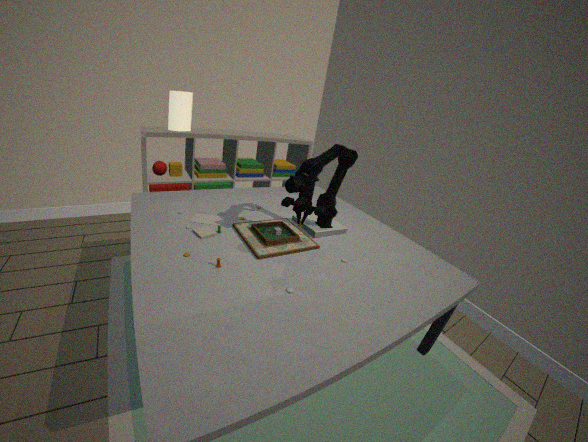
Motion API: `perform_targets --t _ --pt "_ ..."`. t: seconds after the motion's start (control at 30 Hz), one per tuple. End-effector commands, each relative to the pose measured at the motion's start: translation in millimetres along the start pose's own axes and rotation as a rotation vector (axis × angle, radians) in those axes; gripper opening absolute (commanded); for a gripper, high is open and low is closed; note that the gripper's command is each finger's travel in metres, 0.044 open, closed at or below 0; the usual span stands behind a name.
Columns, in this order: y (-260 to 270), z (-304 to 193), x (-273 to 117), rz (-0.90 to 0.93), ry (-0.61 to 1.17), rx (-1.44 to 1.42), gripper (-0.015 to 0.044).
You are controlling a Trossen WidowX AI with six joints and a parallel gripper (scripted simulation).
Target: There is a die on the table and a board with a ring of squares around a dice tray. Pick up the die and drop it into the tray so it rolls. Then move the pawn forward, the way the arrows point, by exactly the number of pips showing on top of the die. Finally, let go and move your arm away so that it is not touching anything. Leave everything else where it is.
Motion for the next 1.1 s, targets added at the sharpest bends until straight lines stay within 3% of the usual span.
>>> perform_targets --t 0.0,0.7,1.07 --pt "0 -2 16 -0.001 0.009 -0.006 0.0" --pt "0 -3 43 -0.001 0.009 -0.006 0.0" --pt "0 -1 29 0.0 0.002 -0.001 0.0289"
Point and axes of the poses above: the point midway between the two fingers, 35 mm back from their tips, its own x axis out along the fingers, its own y axis across the jaws, z = x × y, the point moved 1 cm from there along -x, back along the fingers, and after that the axes turned 13 degrees about x, right-handed, at the moved point
